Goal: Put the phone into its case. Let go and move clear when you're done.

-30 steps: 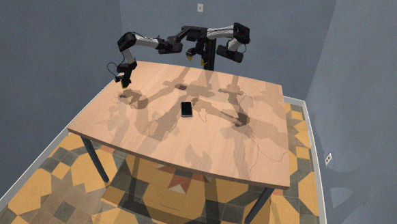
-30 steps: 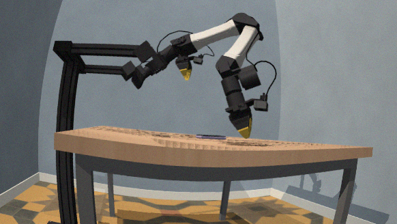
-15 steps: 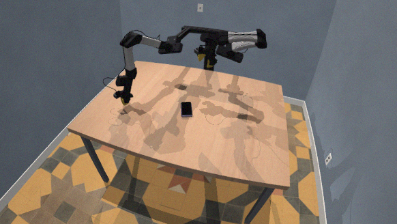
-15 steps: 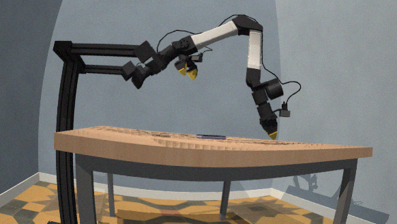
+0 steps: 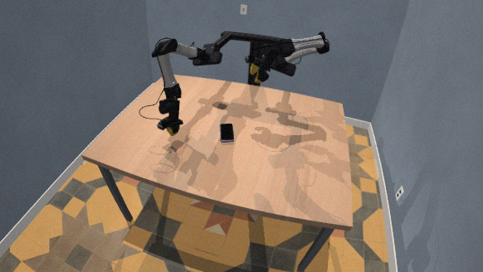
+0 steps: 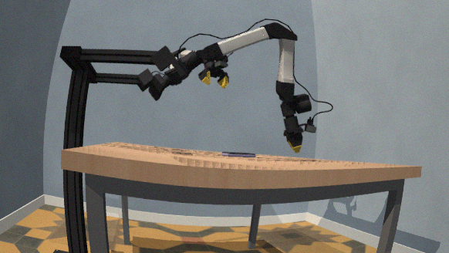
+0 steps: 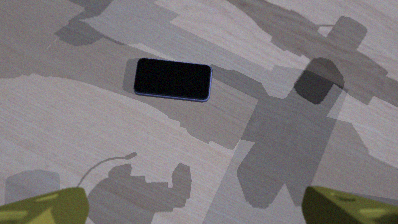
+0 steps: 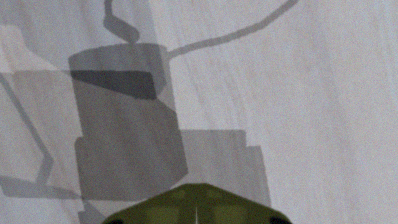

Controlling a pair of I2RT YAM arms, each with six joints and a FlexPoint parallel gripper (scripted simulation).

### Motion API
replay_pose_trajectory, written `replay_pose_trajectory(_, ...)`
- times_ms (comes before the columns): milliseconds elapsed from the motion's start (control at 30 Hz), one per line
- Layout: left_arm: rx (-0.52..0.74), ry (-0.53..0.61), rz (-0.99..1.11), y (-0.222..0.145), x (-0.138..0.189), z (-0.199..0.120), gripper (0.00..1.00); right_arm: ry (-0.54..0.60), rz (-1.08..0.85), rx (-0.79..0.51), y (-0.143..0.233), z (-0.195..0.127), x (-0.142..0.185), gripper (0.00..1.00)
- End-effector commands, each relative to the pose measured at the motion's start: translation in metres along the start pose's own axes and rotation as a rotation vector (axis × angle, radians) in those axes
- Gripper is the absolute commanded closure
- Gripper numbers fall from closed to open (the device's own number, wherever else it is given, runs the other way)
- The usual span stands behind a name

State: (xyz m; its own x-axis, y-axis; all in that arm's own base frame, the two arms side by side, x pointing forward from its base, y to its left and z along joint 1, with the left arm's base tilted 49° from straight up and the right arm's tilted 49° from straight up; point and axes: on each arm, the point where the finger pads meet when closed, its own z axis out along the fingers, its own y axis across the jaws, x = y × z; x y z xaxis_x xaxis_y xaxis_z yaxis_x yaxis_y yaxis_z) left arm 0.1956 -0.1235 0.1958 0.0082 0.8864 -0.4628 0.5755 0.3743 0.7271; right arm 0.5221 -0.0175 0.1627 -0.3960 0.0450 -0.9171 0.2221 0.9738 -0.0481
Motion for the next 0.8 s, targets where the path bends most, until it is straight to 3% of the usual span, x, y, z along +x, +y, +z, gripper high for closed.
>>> replay_pose_trajectory(0, 0.127, -0.094, 0.146, 0.000, -0.006, -0.009, 0.00, 0.117, -0.100, 0.066, 0.044, -0.006, 0.047, 1.00)
replay_pose_trajectory(133, 0.130, -0.097, 0.186, 0.012, 0.000, -0.013, 0.00, 0.210, -0.272, 0.013, 0.109, -0.026, 0.116, 1.00)
replay_pose_trajectory(200, 0.130, -0.097, 0.186, 0.012, 0.000, -0.013, 0.00, 0.210, -0.272, 0.013, 0.109, -0.026, 0.116, 1.00)
replay_pose_trajectory(367, 0.150, -0.129, 0.237, 0.026, 0.002, -0.021, 0.00, 0.262, -0.388, -0.079, 0.178, -0.060, 0.189, 1.00)
replay_pose_trajectory(500, 0.146, -0.125, 0.245, 0.033, 0.005, -0.023, 0.00, 0.324, -0.561, -0.051, 0.178, -0.078, 0.241, 1.00)
replay_pose_trajectory(767, 0.149, -0.127, 0.252, 0.034, 0.005, -0.023, 0.00, 0.327, -0.624, -0.028, 0.182, -0.084, 0.251, 1.00)
